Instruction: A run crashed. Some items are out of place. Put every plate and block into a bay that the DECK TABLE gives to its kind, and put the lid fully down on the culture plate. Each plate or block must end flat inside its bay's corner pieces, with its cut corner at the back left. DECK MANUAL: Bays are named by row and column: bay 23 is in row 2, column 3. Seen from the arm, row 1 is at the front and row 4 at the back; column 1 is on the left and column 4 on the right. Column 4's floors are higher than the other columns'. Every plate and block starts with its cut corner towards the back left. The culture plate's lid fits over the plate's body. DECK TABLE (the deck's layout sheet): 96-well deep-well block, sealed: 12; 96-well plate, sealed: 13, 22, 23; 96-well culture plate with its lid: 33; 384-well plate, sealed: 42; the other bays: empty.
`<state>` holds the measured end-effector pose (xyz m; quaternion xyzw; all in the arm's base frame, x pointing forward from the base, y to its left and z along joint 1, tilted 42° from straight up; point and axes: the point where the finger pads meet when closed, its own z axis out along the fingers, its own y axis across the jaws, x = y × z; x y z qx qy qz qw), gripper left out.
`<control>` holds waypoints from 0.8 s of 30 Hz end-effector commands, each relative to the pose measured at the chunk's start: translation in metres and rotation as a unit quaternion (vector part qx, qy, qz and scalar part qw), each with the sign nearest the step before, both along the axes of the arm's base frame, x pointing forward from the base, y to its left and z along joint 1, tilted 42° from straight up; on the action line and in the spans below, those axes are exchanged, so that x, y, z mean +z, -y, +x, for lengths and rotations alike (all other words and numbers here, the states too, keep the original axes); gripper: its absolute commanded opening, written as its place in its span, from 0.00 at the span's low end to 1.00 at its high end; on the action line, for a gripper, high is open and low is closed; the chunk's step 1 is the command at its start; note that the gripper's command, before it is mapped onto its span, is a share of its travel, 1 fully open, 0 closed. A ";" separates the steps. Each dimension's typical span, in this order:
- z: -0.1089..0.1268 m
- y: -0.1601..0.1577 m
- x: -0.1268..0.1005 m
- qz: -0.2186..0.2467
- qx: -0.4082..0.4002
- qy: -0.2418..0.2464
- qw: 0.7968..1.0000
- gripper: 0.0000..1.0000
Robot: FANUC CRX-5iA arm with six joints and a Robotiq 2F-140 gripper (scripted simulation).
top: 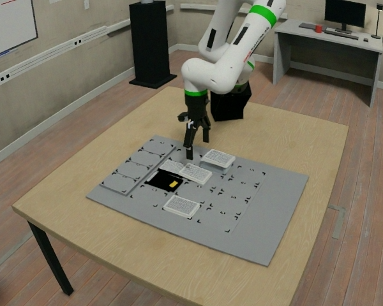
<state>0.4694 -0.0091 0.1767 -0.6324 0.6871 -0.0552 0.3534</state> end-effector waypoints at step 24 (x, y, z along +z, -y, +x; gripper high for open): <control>0.024 0.042 -0.002 0.000 0.000 0.001 1.000 1.00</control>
